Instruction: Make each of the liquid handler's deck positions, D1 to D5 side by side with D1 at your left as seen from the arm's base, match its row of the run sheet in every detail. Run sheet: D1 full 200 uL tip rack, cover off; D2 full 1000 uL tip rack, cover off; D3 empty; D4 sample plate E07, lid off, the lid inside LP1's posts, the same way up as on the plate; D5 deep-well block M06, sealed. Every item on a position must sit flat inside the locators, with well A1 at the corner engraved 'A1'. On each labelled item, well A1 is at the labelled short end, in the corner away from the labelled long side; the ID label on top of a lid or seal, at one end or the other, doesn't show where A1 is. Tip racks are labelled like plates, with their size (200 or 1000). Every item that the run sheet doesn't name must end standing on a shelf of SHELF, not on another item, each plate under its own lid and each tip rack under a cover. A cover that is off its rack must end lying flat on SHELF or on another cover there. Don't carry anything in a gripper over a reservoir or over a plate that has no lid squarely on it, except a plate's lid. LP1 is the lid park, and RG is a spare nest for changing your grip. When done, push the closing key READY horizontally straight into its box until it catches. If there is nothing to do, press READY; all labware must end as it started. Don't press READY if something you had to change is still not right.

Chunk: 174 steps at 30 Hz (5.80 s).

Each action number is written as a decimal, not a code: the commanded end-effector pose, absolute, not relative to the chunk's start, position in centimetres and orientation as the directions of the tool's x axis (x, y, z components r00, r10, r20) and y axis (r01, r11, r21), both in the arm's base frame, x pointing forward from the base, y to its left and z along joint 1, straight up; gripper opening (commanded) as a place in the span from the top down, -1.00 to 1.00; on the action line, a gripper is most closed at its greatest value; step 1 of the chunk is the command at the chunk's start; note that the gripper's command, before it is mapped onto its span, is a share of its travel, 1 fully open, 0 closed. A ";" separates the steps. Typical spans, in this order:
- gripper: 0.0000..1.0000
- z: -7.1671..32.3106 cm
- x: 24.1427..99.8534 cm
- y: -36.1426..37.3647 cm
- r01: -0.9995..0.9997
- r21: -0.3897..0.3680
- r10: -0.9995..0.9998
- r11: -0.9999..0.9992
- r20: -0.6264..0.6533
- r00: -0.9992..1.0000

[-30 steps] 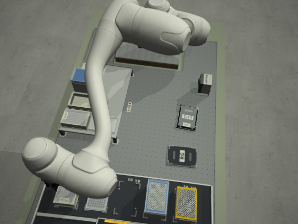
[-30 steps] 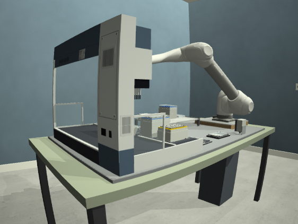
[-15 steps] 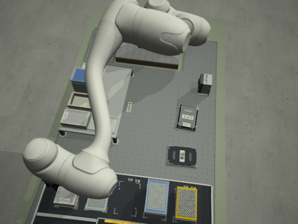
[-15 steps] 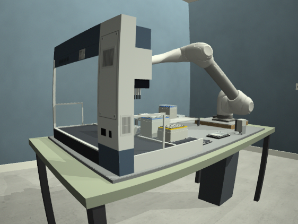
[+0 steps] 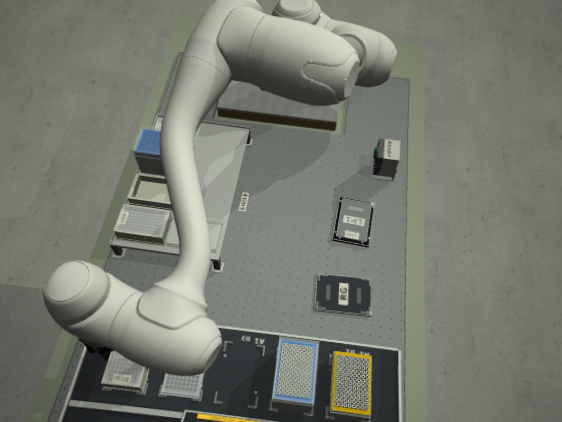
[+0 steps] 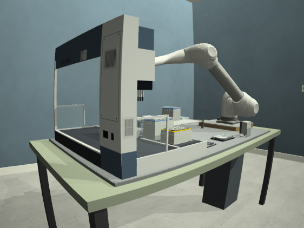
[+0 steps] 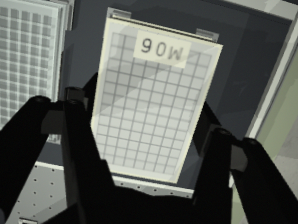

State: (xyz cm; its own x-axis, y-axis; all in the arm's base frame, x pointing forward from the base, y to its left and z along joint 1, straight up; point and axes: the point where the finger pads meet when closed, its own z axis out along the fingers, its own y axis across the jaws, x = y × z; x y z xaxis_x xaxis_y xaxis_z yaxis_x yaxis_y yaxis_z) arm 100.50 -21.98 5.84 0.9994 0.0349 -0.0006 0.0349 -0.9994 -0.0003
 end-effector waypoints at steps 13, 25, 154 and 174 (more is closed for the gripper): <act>-0.32 6.0 100.5 -22.0 0.035 0.000 0.035 -0.999 0.001 0.999; -0.32 6.0 100.5 -22.0 0.035 0.000 0.035 -0.999 0.001 0.999; -0.32 21.6 100.5 -22.0 0.035 0.000 0.035 -0.999 0.001 0.999; -0.32 24.3 100.5 -22.0 0.035 0.000 0.035 -0.999 0.001 0.999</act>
State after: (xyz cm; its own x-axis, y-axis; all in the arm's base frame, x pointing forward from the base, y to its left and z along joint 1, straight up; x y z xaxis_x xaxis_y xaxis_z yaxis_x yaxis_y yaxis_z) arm 100.49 -21.99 23.95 0.9994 0.0349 -0.0007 0.0349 -0.9994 -0.0004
